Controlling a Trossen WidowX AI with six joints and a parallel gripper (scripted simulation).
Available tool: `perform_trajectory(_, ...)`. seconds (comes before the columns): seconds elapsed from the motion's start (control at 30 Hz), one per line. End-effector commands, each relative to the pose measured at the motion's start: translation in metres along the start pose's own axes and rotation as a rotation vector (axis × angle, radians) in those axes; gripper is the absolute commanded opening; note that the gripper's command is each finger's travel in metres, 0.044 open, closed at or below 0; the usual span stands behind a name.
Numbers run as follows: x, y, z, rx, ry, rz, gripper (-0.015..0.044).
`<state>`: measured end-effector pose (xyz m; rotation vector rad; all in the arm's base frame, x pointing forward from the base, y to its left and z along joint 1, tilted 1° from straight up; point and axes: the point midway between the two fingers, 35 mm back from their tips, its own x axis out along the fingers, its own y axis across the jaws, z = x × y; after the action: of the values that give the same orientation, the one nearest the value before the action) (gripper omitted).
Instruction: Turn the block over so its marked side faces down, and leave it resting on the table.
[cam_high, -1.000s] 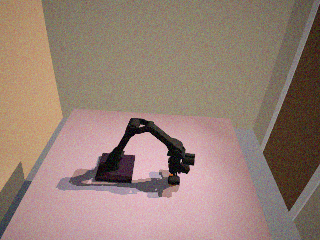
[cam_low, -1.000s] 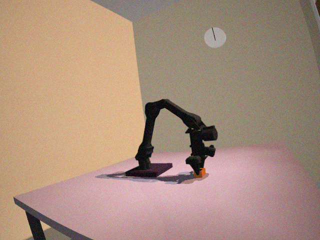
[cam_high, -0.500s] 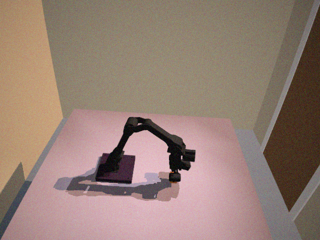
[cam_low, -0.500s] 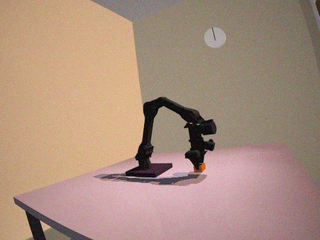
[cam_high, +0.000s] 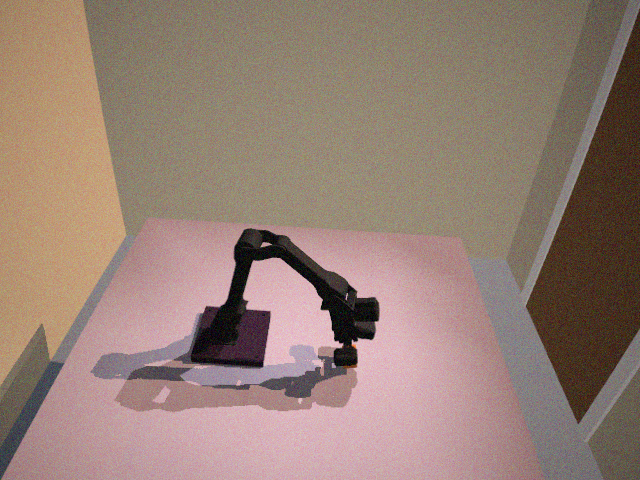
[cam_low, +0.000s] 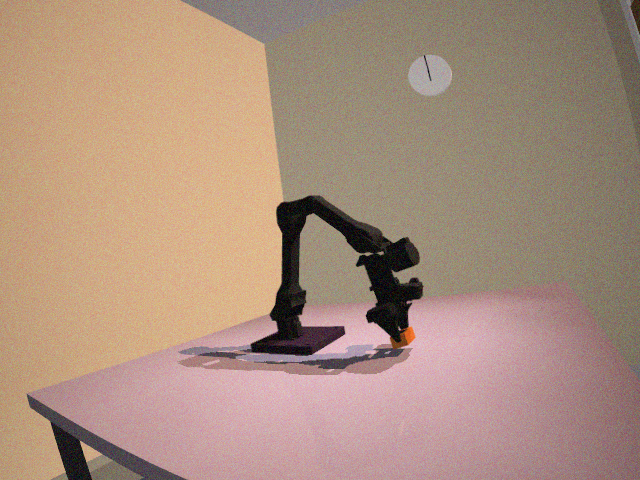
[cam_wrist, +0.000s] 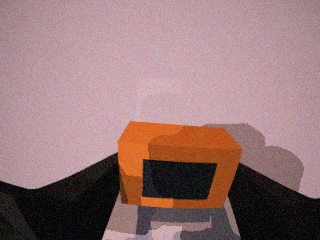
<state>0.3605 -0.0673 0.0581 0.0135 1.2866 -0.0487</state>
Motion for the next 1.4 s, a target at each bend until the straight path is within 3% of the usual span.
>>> perform_trajectory(0.0, -0.001, 0.001, 0.000, -0.004, -0.061, 0.004, 0.0000)
perform_trajectory(0.7, -0.003, 0.001, -0.007, -0.012, -0.316, 0.000, 0.0000)
perform_trajectory(1.37, 0.033, -0.002, 0.000, -0.001, -0.602, 0.004, 0.0000)
